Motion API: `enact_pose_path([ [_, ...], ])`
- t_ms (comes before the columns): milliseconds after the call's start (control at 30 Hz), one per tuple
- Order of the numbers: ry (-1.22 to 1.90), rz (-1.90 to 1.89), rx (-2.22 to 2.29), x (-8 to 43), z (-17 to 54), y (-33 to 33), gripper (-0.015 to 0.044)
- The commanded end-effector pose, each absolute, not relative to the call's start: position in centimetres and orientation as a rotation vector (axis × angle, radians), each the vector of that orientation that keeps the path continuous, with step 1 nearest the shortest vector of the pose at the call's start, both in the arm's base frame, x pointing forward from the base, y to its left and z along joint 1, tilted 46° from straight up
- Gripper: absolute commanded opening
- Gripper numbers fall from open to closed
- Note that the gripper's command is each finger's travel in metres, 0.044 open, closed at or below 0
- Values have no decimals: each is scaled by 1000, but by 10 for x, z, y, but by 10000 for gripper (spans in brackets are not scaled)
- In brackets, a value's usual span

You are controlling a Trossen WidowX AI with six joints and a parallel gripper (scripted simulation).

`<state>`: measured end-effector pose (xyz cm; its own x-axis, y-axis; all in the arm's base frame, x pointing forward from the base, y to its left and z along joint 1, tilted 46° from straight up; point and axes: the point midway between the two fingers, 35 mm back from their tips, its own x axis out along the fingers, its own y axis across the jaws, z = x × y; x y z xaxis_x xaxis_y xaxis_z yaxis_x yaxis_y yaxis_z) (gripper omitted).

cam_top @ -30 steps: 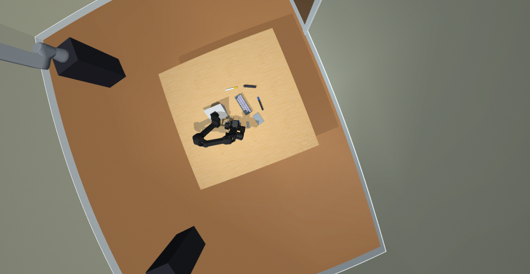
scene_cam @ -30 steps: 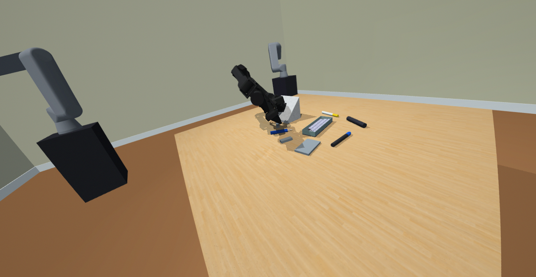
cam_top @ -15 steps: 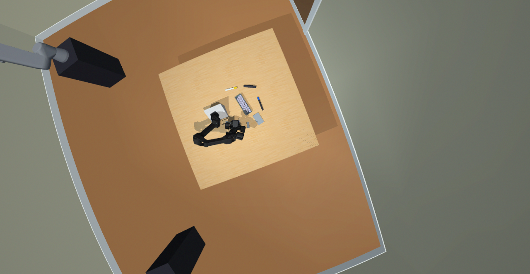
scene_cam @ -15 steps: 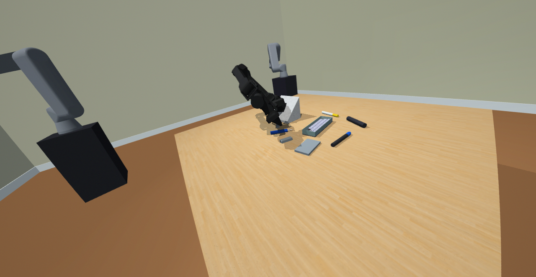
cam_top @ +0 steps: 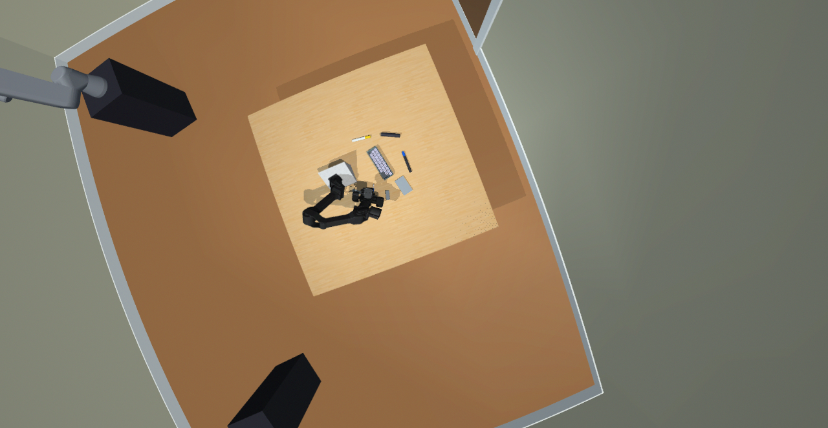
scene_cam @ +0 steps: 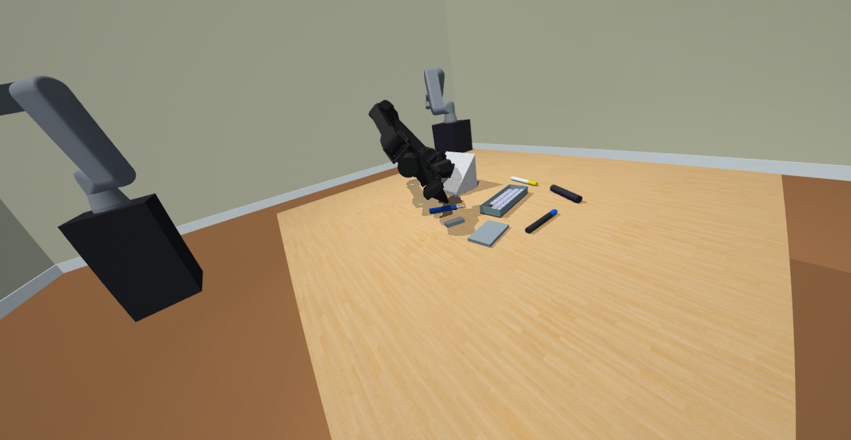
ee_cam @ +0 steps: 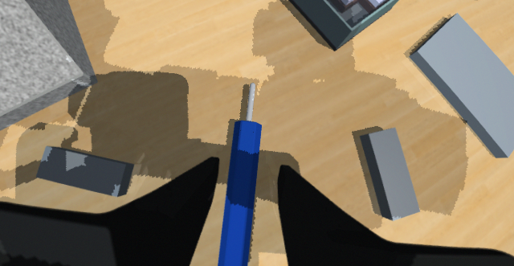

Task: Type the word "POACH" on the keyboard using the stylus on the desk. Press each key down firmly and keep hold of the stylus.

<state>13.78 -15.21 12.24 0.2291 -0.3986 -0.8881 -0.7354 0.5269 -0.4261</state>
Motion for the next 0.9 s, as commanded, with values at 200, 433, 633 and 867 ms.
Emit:
enact_pose_path([
  [200, 1391, 317, -1069, 136, 115, -156, 150],
  [433, 1391, 317, -1070, 135, 111, -160, 150],
  [633, 1392, 316, -1070, 135, 108, -164, 150],
  [867, 1392, 316, -1070, 134, 105, -167, 150],
])
